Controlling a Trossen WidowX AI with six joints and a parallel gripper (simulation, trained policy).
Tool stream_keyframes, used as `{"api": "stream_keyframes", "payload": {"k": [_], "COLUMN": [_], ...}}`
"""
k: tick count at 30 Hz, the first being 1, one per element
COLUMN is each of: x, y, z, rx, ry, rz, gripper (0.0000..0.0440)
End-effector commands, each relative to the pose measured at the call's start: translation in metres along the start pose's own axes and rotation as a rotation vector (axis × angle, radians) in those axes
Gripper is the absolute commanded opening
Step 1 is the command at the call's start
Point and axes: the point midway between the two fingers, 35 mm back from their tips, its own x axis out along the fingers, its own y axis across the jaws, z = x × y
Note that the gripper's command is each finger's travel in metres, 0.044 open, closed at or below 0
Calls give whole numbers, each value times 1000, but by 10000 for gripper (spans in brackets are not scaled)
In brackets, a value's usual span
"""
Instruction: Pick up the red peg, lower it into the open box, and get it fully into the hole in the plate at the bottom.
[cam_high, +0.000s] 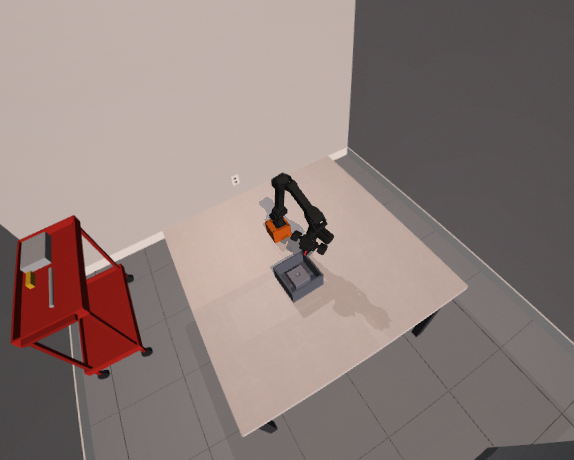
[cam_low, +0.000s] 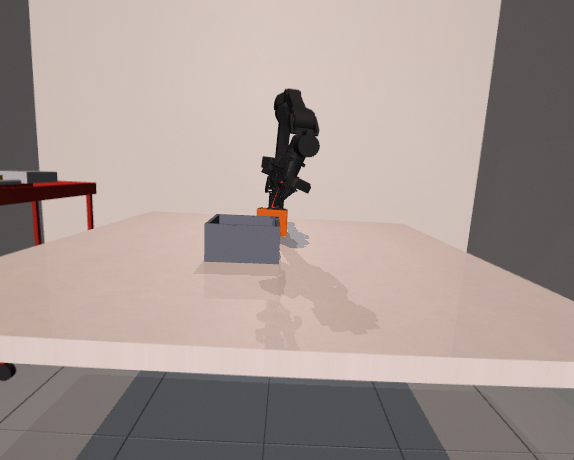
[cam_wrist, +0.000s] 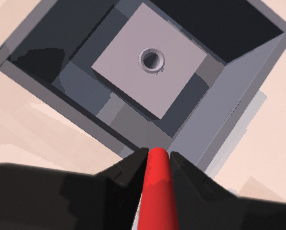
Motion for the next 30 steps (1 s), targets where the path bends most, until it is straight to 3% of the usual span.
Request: {"api": "stream_keyframes", "payload": {"k": [1, 12, 20, 27, 30], "x": [6, 38, 68, 92, 95], "y": [1, 2, 7, 10, 12], "z": [17, 62, 73, 70, 79], "rx": [17, 12, -45, -94, -125], "ry": [-4, 27, 68, 126, 124], "rz": [5, 37, 75, 90, 104], "gripper": [0, 0, 4, 143, 146]}}
